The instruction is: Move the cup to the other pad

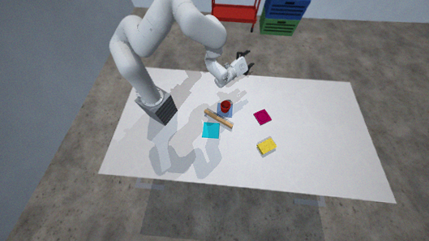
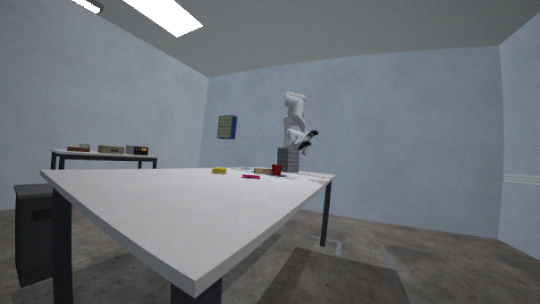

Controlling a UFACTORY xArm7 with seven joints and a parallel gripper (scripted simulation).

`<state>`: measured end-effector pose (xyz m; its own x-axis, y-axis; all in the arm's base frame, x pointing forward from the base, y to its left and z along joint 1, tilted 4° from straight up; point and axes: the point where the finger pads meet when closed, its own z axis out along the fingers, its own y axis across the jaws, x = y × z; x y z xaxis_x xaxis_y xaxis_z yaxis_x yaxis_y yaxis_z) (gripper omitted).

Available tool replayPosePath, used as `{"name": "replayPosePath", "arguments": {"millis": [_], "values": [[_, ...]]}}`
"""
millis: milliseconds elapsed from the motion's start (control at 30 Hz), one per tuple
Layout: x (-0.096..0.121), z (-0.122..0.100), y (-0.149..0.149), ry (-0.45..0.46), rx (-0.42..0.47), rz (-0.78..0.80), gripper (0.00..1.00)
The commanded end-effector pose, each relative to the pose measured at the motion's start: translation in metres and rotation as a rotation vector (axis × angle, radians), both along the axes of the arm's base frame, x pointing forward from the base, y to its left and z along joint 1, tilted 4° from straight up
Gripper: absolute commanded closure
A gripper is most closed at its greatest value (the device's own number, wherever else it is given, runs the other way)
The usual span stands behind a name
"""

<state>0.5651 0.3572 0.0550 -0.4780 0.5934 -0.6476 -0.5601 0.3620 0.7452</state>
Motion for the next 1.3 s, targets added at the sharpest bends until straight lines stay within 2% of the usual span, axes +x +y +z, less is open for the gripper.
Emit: {"name": "replayPosePath", "arguments": {"millis": [0,100,167,300,367,400,500,567,633,667,700,733,800,833,900,933,967,1000,1067,1100,1167,1200,1267], "values": [[0.001,0.002,0.000,-0.003,0.000,0.002,1.00],[-0.002,-0.001,-0.004,0.002,-0.036,0.018,1.00],[-0.005,-0.005,-0.013,0.011,-0.094,0.043,1.00],[-0.018,-0.021,-0.046,0.044,-0.299,0.125,1.00],[-0.018,-0.021,-0.046,0.044,-0.299,0.125,1.00],[-0.023,-0.026,-0.056,0.054,-0.366,0.153,1.00],[-0.023,-0.026,-0.056,0.054,-0.366,0.153,1.00],[-0.032,-0.037,-0.078,0.077,-0.517,0.216,1.00],[-0.032,-0.037,-0.078,0.077,-0.517,0.216,1.00],[-0.037,-0.043,-0.090,0.090,-0.599,0.252,1.00],[-0.037,-0.043,-0.090,0.090,-0.599,0.252,1.00],[-0.042,-0.049,-0.103,0.103,-0.685,0.289,1.00],[-0.042,-0.049,-0.103,0.103,-0.685,0.289,1.00],[-0.048,-0.056,-0.116,0.116,-0.774,0.326,1.00],[-0.048,-0.056,-0.116,0.116,-0.774,0.326,1.00],[-0.053,-0.063,-0.129,0.131,-0.865,0.366,1.00],[-0.053,-0.063,-0.129,0.131,-0.865,0.366,1.00],[-0.059,-0.069,-0.142,0.145,-0.956,0.405,1.00],[-0.059,-0.069,-0.142,0.145,-0.956,0.405,1.00],[-0.064,-0.076,-0.156,0.158,-1.048,0.443,1.00],[-0.064,-0.076,-0.156,0.158,-1.048,0.443,1.00],[-0.070,-0.083,-0.168,0.173,-1.138,0.482,1.00],[-0.070,-0.083,-0.168,0.173,-1.138,0.482,1.00]]}}
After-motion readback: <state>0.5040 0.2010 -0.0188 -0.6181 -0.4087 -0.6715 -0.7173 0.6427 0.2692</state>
